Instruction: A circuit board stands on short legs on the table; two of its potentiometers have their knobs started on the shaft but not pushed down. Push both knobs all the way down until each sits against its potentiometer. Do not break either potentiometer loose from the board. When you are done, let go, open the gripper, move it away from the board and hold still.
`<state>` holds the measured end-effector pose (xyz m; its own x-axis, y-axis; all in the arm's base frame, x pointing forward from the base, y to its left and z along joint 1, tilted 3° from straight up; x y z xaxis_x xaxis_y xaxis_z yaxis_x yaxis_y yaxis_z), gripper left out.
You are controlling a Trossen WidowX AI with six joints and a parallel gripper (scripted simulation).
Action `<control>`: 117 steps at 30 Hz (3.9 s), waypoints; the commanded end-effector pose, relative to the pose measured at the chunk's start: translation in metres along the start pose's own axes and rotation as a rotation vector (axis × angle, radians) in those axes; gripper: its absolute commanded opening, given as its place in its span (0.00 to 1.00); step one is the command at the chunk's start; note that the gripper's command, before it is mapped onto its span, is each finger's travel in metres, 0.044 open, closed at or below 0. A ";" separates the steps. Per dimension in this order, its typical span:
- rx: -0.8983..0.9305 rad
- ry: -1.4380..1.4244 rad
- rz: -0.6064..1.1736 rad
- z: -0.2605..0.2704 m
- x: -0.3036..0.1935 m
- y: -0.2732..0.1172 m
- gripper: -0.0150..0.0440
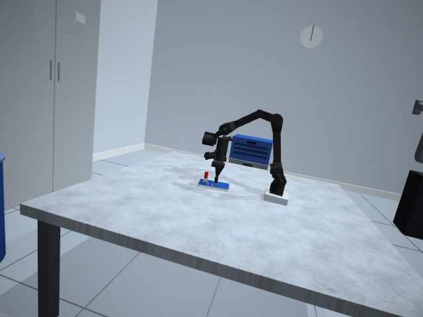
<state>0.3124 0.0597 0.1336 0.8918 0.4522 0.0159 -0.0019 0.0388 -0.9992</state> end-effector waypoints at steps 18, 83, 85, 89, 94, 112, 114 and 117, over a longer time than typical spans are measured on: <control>0.005 0.004 0.007 -0.001 0.003 -0.008 0.25; 0.004 0.003 0.003 -0.013 0.057 -0.025 0.25; 0.004 0.003 0.003 -0.013 0.057 -0.026 0.25; 0.004 0.003 0.003 -0.013 0.057 -0.025 0.25; 0.004 0.003 0.003 -0.013 0.057 -0.024 0.25; 0.004 0.003 0.003 -0.013 0.057 -0.019 0.25; 0.004 0.003 0.003 -0.013 0.057 -0.020 0.25; 0.004 0.003 0.003 -0.013 0.057 -0.020 0.25</control>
<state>0.3687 0.0726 0.1541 0.8914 0.4530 0.0108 -0.0072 0.0382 -0.9992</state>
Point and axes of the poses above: the point midway between the two fingers, 35 mm back from their tips, its own y axis out along the fingers, its own z axis across the jaws, x = y × z, the point moved 8 cm from there along -y, back along the fingers, and after that the axes turned 13 degrees about -y, right-handed, at the moved point
